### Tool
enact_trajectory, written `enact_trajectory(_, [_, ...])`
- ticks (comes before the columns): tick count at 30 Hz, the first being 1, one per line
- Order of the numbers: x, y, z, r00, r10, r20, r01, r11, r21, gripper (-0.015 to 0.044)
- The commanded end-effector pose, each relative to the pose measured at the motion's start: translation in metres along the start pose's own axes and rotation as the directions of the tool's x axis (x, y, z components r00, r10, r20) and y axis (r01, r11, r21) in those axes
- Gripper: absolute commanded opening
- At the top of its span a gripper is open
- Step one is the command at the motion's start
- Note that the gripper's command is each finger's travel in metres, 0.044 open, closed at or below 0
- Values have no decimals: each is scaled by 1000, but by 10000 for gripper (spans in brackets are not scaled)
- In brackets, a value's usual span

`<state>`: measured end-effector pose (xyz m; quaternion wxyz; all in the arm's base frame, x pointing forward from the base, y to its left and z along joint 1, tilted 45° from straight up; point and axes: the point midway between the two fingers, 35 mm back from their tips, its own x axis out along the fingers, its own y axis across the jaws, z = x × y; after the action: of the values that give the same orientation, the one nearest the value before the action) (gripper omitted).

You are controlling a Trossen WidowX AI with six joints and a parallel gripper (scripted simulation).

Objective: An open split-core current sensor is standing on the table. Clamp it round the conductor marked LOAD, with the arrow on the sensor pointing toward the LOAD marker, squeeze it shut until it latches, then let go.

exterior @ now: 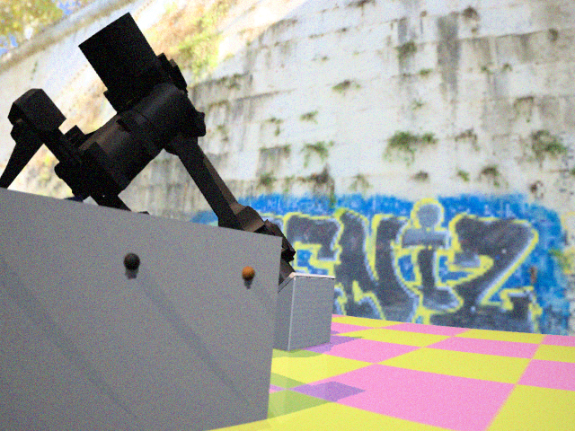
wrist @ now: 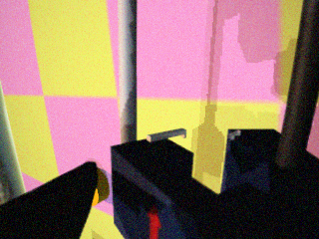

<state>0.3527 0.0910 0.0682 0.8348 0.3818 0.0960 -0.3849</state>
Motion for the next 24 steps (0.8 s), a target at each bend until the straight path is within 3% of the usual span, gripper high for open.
enact_trajectory(1, [-4,8,-2,1000,19,-8,-19,1000,23,440])
enact_trajectory(24, [-4,8,-5,1000,19,-8,-19,1000,23,440])
